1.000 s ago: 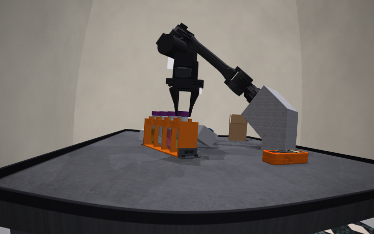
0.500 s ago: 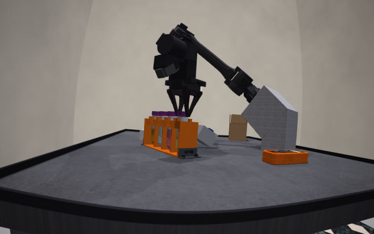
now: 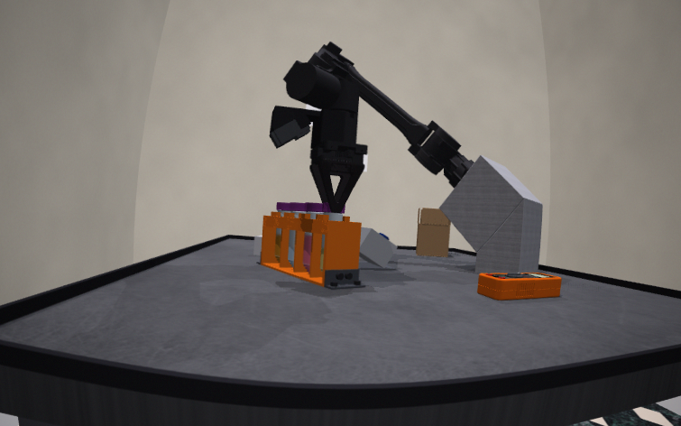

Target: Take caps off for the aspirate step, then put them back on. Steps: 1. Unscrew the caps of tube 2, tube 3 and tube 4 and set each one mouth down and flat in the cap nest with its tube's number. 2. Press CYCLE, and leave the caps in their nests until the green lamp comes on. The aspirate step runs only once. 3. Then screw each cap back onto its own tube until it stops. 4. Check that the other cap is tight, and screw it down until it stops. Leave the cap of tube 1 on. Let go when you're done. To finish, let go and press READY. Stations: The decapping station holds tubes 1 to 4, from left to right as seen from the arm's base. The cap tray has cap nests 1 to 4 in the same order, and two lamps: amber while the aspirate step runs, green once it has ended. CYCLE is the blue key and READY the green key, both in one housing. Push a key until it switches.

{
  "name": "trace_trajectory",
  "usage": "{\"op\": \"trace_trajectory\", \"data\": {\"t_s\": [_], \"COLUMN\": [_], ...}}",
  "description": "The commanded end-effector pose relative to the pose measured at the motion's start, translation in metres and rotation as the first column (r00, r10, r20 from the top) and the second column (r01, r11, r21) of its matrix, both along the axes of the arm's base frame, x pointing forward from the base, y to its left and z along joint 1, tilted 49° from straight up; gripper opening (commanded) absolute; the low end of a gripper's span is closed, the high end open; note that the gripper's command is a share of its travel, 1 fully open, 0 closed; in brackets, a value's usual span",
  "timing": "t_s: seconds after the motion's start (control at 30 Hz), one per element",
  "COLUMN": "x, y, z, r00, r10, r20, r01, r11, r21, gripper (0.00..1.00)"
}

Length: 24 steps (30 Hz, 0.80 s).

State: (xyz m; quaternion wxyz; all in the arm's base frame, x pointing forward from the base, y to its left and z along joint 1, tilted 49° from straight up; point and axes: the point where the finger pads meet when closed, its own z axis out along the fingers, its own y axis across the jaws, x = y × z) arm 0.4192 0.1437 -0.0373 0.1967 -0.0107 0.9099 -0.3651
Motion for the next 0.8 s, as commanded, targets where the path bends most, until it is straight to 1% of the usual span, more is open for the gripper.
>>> {"op": "trace_trajectory", "data": {"t_s": [0.0, 0.07, 0.1, 0.17, 0.27, 0.37, 0.5, 0.53, 0.77], "x": [0.0053, 0.0053, 0.0051, 0.0051, 0.0060, 0.0059, 0.0074, 0.0073, 0.0076], "y": [0.0109, 0.0109, 0.0115, 0.0111, 0.0115, 0.0116, 0.0119, 0.0122, 0.0121], "z": [-0.0007, -0.0007, -0.0008, -0.0012, -0.0009, -0.0012, -0.0011, -0.0010, -0.0011], "r00": [0.967, 0.967, 0.949, 0.915, 0.858, 0.799, 0.693, 0.679, 0.678], "r10": [-0.180, -0.180, -0.230, -0.302, -0.396, -0.475, -0.587, -0.600, -0.601], "r20": [0.178, 0.178, 0.218, 0.268, 0.327, 0.369, 0.418, 0.423, 0.423], "r01": [0.158, 0.158, 0.196, 0.248, 0.308, 0.352, 0.402, 0.406, 0.406], "r11": [0.979, 0.979, 0.966, 0.944, 0.906, 0.867, 0.797, 0.787, 0.786], "r21": [0.131, 0.131, 0.167, 0.218, 0.289, 0.354, 0.452, 0.465, 0.466], "gripper": [0.00, 0.00, 0.00, 0.00, 0.00, 0.00, 0.00, 0.00, 0.00]}}
